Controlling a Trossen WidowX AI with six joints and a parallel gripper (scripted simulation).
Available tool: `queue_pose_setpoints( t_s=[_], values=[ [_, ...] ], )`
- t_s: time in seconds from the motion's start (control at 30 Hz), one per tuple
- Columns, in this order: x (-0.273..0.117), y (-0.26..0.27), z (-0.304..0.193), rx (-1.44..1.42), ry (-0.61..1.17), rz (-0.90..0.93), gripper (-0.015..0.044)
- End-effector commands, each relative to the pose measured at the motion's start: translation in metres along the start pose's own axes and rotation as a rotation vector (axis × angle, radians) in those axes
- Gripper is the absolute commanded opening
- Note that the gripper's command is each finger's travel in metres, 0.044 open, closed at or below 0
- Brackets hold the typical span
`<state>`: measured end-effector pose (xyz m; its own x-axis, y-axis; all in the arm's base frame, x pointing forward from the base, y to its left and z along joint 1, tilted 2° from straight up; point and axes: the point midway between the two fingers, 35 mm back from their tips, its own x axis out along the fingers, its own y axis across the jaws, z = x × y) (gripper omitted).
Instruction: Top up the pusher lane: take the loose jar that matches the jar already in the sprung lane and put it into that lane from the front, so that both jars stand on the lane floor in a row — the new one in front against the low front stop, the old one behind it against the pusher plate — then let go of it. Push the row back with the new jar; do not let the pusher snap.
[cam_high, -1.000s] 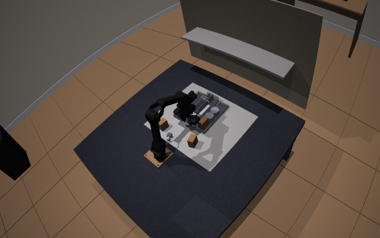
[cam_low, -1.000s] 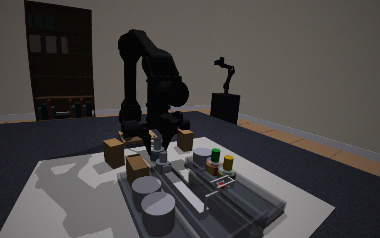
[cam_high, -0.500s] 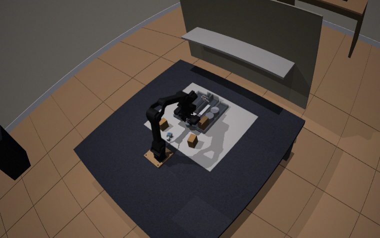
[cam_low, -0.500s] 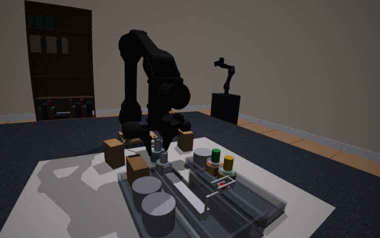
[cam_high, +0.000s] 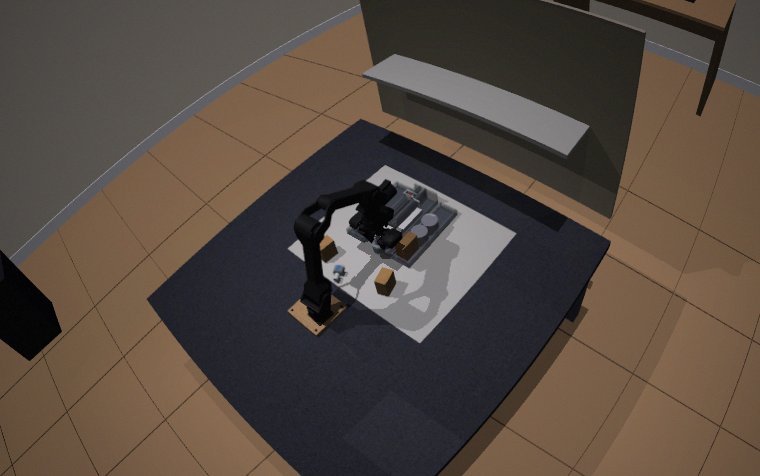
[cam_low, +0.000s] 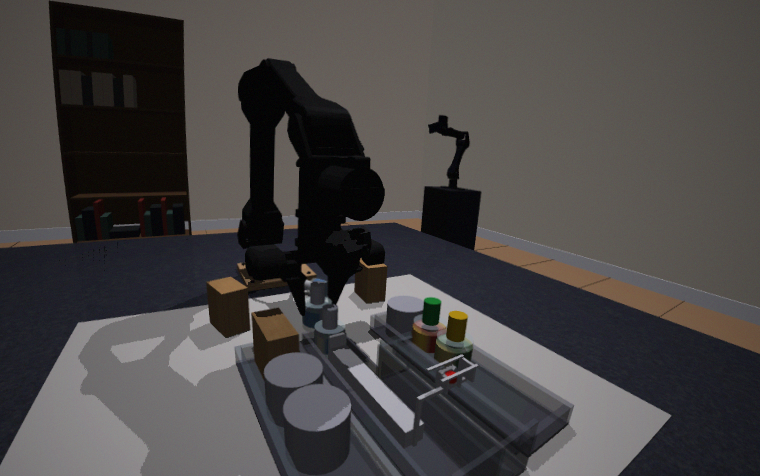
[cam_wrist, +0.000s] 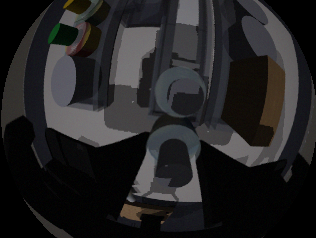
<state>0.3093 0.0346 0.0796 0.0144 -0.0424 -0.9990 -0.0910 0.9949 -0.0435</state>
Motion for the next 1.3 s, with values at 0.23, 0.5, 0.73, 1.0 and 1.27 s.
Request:
queue_pose_setpoints(
  t_s=[0.23, 0.5, 0.73, 1.0, 1.27],
  values=[
    [-0.003, 0.001, 0.012, -0.003, -0.027, 0.006, 0.0000],
    [-0.004, 0.001, 0.016, -0.003, -0.028, 0.006, 0.0000],
    [-0.004, 0.001, 0.020, -0.003, -0.028, 0.007, 0.0000],
    [-0.005, 0.001, 0.024, -0.002, -0.028, 0.007, 0.0000],
    [-0.005, 0.001, 0.028, -0.002, -0.029, 0.007, 0.0000]
  ],
)
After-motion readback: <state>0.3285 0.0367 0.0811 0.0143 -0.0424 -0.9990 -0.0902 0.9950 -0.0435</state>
